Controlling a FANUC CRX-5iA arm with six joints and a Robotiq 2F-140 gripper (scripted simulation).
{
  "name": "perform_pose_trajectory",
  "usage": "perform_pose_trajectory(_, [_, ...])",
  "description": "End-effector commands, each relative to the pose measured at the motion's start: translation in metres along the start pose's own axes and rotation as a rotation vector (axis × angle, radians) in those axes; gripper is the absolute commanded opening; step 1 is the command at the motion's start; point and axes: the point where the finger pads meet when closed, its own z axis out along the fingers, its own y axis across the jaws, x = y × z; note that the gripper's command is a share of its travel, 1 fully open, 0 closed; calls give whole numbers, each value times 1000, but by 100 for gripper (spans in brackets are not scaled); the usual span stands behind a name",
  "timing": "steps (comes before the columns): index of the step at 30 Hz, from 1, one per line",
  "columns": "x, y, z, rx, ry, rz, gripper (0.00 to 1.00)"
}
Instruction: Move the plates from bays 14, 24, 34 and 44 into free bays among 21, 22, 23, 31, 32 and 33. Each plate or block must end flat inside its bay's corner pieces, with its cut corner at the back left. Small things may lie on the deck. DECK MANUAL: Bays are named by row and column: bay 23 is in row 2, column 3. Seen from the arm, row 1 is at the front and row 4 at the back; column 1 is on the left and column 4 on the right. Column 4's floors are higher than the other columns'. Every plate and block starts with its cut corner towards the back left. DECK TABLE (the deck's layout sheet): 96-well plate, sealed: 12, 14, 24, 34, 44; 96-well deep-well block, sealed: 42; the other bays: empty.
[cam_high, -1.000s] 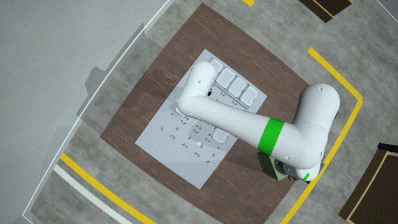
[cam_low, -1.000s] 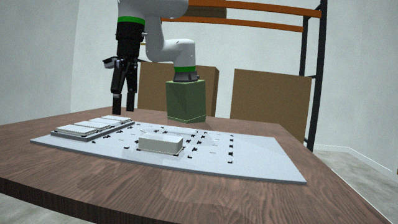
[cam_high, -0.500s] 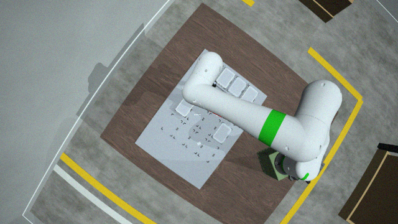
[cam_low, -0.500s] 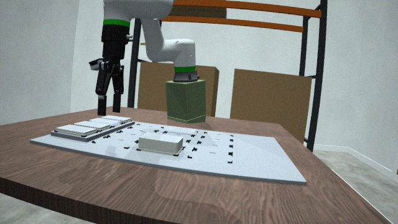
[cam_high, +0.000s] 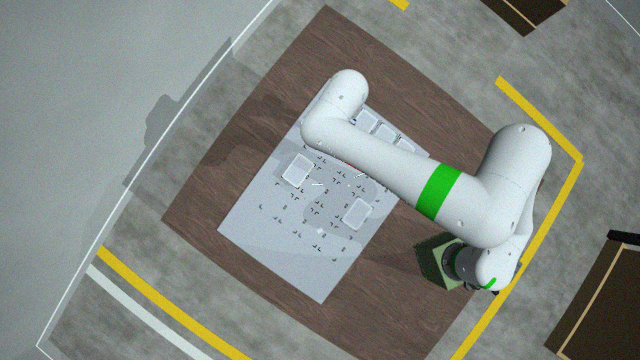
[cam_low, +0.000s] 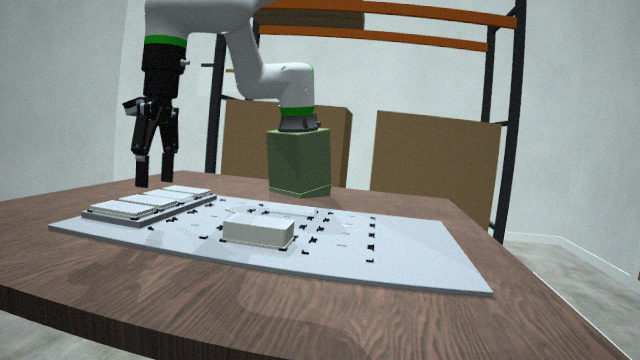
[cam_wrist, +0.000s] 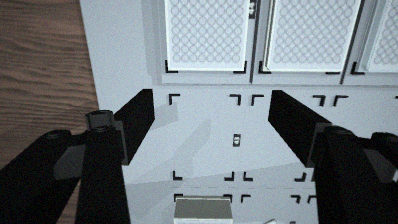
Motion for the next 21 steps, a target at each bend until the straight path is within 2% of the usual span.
perform_pose_trajectory(1, [18,-2,2,2,0,0,70])
perform_pose_trajectory(3, [18,-2,2,2,0,0,70])
perform_pose_trajectory(18, [77,-4,12,2,0,0,70])
perform_pose_trajectory(21, [81,-4,12,2,0,0,70])
